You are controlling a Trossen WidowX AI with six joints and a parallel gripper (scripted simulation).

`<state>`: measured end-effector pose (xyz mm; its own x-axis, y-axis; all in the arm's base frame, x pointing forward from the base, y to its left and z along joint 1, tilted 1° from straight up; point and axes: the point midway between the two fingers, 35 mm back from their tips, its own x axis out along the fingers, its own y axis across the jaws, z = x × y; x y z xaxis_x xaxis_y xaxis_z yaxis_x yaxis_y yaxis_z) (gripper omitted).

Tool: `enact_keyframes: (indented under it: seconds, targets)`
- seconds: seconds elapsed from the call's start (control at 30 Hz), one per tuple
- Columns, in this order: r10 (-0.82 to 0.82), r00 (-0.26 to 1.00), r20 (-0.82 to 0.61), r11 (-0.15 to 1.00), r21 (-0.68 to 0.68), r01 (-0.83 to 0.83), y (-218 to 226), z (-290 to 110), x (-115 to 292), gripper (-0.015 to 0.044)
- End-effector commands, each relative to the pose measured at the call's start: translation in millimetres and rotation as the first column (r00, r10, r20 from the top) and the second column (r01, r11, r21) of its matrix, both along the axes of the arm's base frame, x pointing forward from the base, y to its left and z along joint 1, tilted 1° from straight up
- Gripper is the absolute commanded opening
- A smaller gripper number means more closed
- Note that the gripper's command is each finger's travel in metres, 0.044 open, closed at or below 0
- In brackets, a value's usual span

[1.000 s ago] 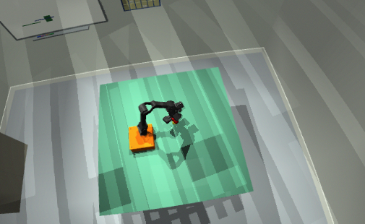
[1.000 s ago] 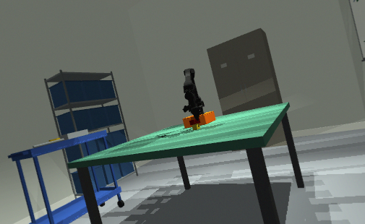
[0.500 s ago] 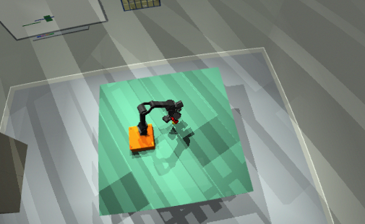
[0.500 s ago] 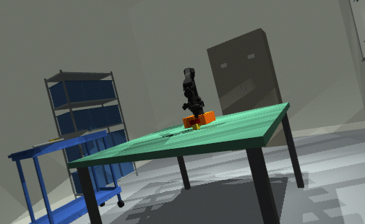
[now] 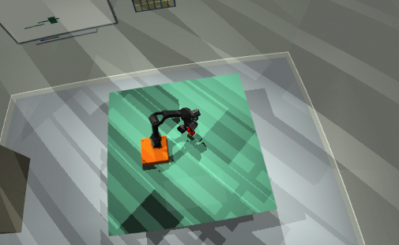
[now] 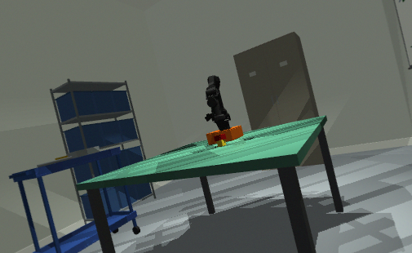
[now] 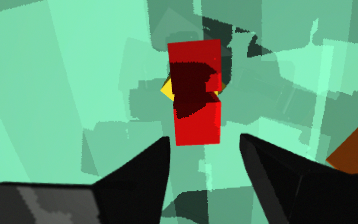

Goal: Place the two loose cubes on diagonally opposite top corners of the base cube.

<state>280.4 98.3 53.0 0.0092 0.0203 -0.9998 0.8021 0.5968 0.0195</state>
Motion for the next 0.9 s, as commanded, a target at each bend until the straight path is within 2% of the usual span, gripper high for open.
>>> enact_keyframes:
  seconds: [0.0, 0.63, 0.87]
  targets:
    - [0.002, 1.000, 0.010, 1.000, 0.003, -0.002, 0.6, 8.1, 2.3, 0.0205]
    - [0.002, 1.000, 0.010, 1.000, 0.003, -0.002, 0.2, 26.4, 2.0, 0.0205]
    - [-0.001, 1.000, 0.000, 1.000, 0.000, 0.001, 1.8, 26.8, -1.3, 0.0389]
